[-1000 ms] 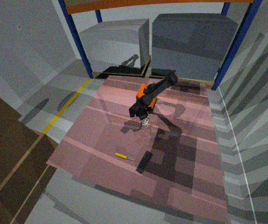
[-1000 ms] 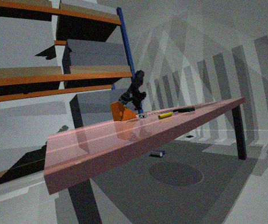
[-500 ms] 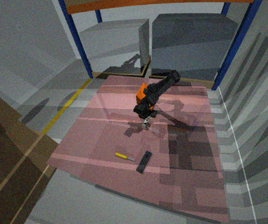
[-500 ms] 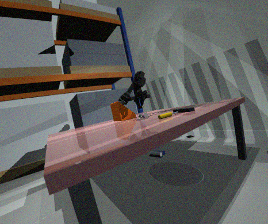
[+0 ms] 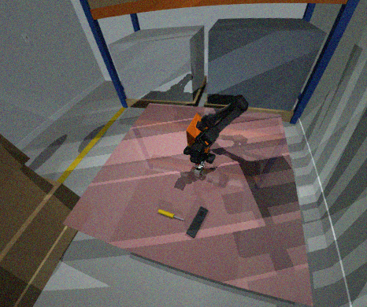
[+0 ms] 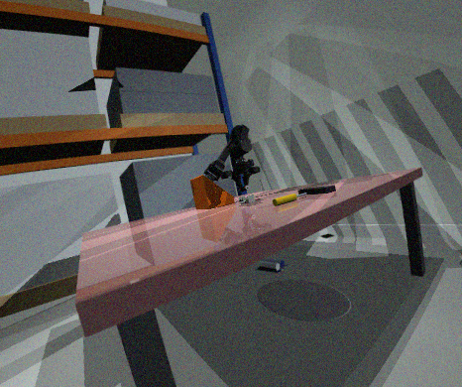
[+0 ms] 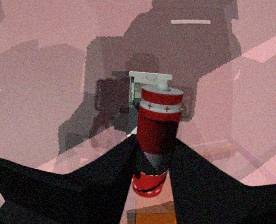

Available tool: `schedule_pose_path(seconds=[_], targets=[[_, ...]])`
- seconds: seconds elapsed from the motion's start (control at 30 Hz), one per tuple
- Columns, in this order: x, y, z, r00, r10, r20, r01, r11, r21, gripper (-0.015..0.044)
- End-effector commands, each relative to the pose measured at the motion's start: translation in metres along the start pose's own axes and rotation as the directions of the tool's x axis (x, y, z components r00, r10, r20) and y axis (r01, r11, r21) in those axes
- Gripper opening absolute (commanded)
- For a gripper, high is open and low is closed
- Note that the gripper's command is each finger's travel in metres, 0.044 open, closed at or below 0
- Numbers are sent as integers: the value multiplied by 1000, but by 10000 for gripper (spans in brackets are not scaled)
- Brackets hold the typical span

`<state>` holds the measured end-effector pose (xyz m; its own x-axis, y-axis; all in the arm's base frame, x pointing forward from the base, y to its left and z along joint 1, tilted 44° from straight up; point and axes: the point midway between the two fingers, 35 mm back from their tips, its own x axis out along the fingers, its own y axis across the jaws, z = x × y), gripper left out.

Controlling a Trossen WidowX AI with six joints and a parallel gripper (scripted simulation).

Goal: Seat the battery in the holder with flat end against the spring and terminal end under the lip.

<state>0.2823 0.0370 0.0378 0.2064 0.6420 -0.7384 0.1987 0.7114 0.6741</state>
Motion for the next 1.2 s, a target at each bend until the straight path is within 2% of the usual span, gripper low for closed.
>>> schedule_pose_path(seconds=[0.0,0.33,1.17], targets=[[5,1,0,999,-6,44,7,1000,-6,70],[19,5,0,987,-3,162,3,1000,-3,70],[32,3,-5,956,-22,294,22,1000,2,70]])
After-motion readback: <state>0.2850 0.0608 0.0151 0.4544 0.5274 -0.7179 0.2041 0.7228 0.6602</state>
